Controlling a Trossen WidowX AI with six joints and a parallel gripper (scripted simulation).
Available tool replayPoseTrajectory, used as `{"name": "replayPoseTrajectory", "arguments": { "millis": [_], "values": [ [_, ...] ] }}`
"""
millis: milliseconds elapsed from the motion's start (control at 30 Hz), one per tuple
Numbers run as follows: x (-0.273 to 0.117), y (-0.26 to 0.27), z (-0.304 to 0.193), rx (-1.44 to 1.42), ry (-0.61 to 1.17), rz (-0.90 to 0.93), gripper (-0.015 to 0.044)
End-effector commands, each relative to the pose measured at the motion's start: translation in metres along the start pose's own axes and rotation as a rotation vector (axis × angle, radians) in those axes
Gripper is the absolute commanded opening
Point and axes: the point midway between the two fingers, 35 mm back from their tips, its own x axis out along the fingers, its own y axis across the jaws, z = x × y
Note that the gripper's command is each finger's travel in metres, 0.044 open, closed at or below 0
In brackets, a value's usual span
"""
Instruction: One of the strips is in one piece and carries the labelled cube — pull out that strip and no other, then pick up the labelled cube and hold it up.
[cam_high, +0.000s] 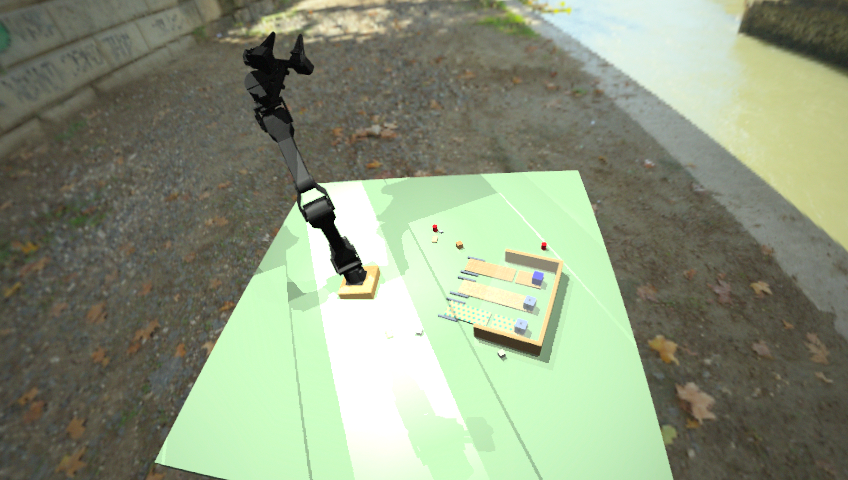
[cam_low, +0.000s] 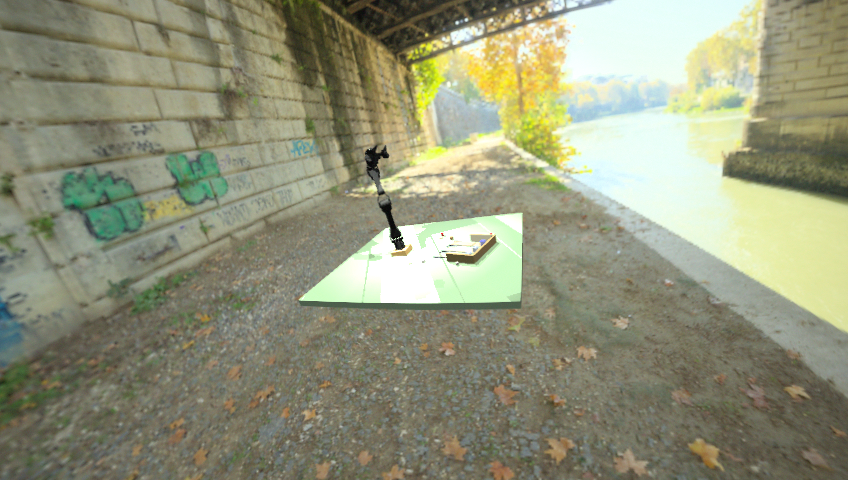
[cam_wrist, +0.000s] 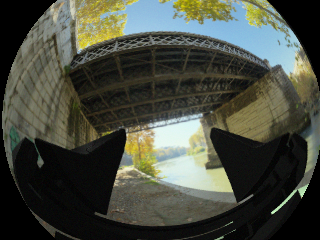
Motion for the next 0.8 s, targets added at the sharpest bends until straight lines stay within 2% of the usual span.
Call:
{"name": "replayPoseTrajectory", "arguments": {
  "millis": [0,367,567,767],
  "values": [
    [0.008,-0.012,-0.032,-0.131,0.029,-0.039,0.0400],
    [0.022,-0.081,-0.103,-0.478,0.157,-0.185,0.0400],
    [0.016,-0.151,-0.148,-0.627,0.288,-0.311,0.0400],
    [-0.009,-0.235,-0.181,-0.717,0.435,-0.471,0.0400]
  ]
}}
